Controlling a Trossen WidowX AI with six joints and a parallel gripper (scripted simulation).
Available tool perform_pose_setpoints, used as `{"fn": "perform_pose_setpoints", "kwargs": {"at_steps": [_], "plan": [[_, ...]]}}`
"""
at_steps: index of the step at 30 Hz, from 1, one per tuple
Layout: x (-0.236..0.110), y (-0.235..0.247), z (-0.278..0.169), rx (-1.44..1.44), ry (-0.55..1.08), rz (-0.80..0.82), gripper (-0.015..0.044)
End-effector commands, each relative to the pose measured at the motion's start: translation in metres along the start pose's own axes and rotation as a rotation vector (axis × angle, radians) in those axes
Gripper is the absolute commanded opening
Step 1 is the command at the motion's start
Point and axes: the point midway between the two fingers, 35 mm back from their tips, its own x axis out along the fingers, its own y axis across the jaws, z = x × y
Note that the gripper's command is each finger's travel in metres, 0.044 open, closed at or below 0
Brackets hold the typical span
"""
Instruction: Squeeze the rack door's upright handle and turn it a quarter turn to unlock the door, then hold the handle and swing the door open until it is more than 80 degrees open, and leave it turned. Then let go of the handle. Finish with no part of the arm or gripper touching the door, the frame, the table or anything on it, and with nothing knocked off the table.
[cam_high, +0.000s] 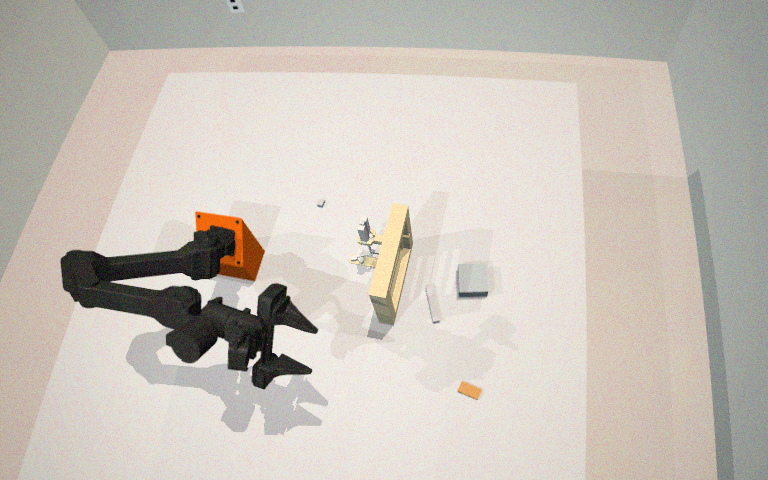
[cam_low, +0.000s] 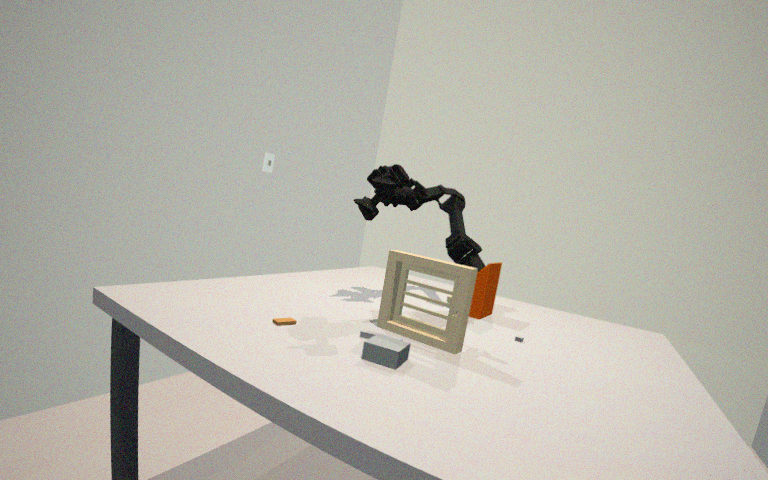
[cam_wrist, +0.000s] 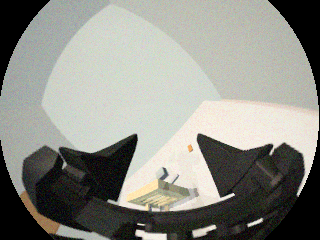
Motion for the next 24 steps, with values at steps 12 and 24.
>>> {"fn": "perform_pose_setpoints", "kwargs": {"at_steps": [12, 24], "plan": [[0.031, 0.018, -0.041, 0.071, 0.251, -0.004, 0.028], [0.052, 0.044, -0.092, 0.102, 0.53, -0.034, 0.028]]}}
